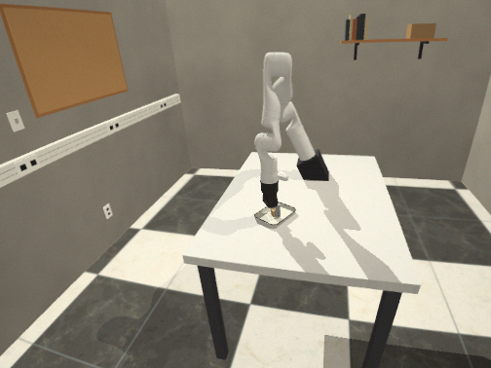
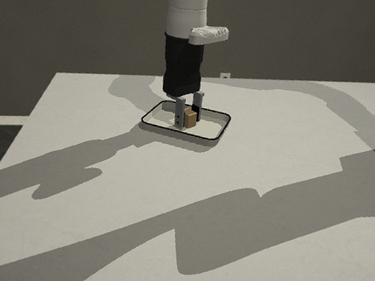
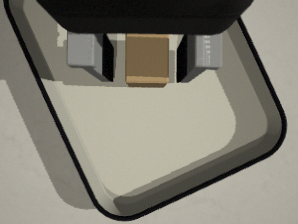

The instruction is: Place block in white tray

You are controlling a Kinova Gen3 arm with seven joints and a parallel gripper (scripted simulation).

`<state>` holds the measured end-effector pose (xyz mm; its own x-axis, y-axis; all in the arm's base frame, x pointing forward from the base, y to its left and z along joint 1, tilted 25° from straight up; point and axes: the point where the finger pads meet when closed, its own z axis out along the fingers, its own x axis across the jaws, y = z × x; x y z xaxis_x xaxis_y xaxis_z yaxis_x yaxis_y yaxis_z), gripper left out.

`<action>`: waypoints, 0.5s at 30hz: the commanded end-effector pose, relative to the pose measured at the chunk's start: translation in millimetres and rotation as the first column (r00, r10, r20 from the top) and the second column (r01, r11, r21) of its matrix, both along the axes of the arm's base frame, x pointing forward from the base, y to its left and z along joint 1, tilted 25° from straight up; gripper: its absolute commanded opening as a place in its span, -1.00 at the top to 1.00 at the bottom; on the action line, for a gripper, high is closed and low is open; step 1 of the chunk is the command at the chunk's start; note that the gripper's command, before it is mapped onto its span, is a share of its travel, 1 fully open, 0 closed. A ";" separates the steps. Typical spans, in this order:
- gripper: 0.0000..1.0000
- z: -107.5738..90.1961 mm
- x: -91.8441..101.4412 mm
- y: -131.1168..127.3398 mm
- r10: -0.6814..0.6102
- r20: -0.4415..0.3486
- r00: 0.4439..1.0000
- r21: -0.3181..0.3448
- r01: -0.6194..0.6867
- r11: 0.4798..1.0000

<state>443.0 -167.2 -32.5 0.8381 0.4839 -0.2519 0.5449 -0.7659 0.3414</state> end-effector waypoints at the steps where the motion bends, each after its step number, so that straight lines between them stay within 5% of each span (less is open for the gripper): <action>1: -0.68 0.6 0.8 0.4 0.001 0.002 1.000 0.000 -0.001 1.000; 15: -0.68 4.9 0.9 2.4 0.001 0.002 1.000 0.000 -0.001 1.000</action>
